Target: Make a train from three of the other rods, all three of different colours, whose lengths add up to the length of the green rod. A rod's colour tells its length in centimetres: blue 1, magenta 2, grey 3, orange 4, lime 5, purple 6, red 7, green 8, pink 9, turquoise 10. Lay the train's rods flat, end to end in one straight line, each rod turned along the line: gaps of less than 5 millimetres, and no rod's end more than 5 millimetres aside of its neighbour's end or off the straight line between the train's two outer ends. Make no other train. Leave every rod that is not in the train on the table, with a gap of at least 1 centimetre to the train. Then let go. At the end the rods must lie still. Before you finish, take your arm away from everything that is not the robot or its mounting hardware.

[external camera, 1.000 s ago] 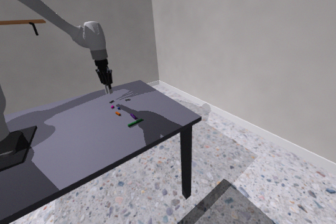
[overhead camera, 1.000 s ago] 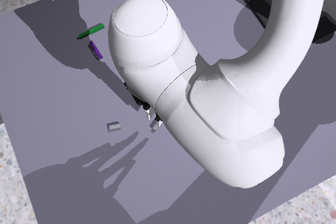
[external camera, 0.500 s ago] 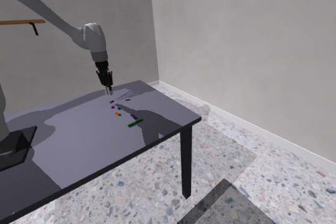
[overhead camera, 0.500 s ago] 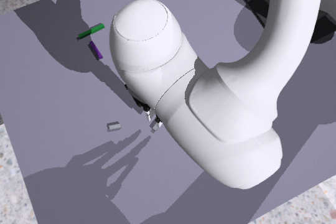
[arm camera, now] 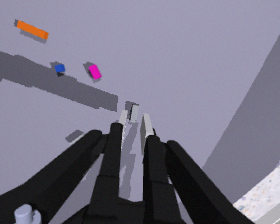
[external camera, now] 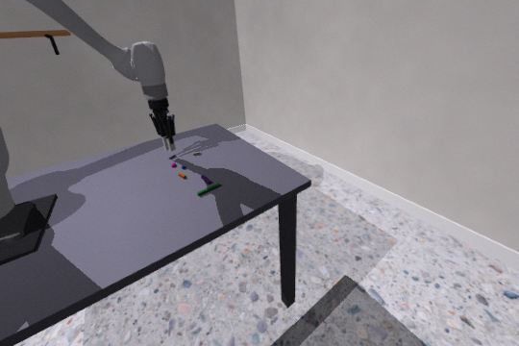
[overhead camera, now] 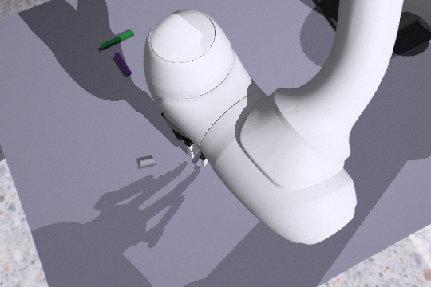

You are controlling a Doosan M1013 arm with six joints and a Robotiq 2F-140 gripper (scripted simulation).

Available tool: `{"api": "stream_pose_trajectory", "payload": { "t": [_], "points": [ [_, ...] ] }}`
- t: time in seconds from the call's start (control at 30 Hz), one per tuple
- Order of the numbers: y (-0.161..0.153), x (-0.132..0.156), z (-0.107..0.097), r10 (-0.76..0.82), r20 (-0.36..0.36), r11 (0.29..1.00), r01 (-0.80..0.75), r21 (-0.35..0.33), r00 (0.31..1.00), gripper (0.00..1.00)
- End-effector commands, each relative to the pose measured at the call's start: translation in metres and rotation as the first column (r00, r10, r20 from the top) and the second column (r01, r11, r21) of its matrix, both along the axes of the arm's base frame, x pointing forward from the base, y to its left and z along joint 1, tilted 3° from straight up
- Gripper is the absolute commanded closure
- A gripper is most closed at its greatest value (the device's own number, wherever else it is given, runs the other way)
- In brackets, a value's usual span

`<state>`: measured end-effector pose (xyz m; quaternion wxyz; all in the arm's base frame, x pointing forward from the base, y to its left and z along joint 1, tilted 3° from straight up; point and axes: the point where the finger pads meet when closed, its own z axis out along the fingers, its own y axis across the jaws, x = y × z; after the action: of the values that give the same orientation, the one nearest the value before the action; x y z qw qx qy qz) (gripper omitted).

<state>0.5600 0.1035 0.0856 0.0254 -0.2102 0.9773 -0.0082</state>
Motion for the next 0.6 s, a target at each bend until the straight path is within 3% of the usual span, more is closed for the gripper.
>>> {"api": "stream_pose_trajectory", "payload": {
  "t": [0.0, 0.57],
  "points": [
    [0.0, 0.0, -0.004, 0.0, 0.0, 1.0, 0.0, 0.0, 1.0, 0.85],
    [0.0, 0.001, -0.02, 0.0, 0.0, 1.0, 0.0, 0.0, 1.0, 0.85]
  ]
}}
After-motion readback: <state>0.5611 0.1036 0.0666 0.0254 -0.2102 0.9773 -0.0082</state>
